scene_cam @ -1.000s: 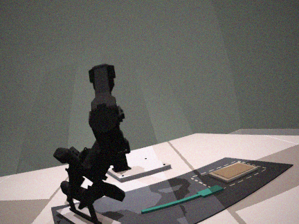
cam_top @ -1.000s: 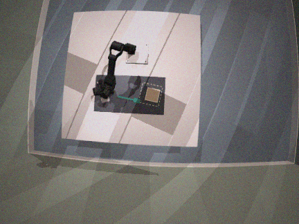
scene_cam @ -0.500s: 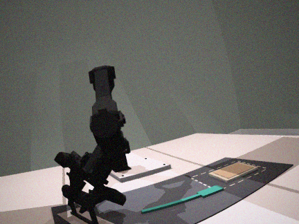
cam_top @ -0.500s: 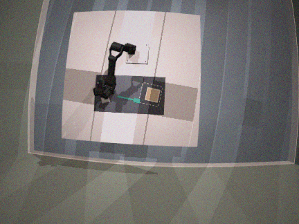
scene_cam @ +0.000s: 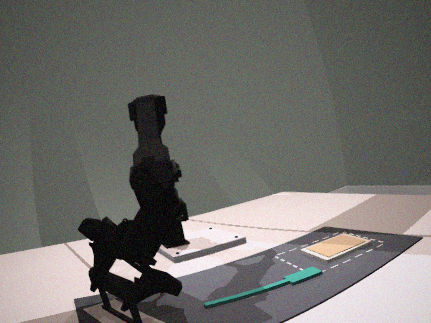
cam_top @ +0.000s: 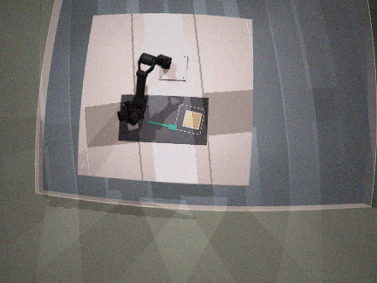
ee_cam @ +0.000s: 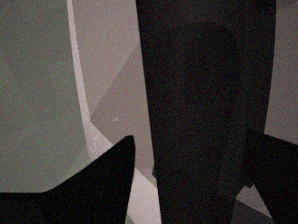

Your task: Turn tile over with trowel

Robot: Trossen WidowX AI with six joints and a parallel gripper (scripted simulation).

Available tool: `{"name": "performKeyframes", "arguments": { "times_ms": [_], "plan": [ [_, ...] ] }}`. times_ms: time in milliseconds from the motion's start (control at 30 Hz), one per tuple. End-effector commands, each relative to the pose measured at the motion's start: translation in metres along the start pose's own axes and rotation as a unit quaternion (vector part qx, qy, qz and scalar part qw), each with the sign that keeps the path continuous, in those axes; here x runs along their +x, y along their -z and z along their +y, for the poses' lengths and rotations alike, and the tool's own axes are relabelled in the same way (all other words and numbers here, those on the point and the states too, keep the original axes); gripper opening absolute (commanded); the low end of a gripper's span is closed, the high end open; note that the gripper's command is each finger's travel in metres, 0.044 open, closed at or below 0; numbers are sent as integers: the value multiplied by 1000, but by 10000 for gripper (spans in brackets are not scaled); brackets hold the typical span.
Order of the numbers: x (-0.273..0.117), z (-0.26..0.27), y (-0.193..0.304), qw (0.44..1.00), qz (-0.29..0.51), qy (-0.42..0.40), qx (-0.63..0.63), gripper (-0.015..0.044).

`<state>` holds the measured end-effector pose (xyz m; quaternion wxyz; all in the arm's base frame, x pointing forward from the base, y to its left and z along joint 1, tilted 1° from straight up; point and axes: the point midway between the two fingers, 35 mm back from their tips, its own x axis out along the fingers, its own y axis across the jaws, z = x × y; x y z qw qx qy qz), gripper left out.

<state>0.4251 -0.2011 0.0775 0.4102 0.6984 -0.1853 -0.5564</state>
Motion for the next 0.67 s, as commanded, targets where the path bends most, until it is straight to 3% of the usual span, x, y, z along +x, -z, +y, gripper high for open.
{"name": "performKeyframes", "arguments": {
  "times_ms": [0,433,633],
  "plan": [
    [-1,1,1,1000,1,-2,3,300],
    [-70,5,-3,1000,0,2,0,300],
    [-147,44,-40,1000,3,4,-4,300]
  ]
}}
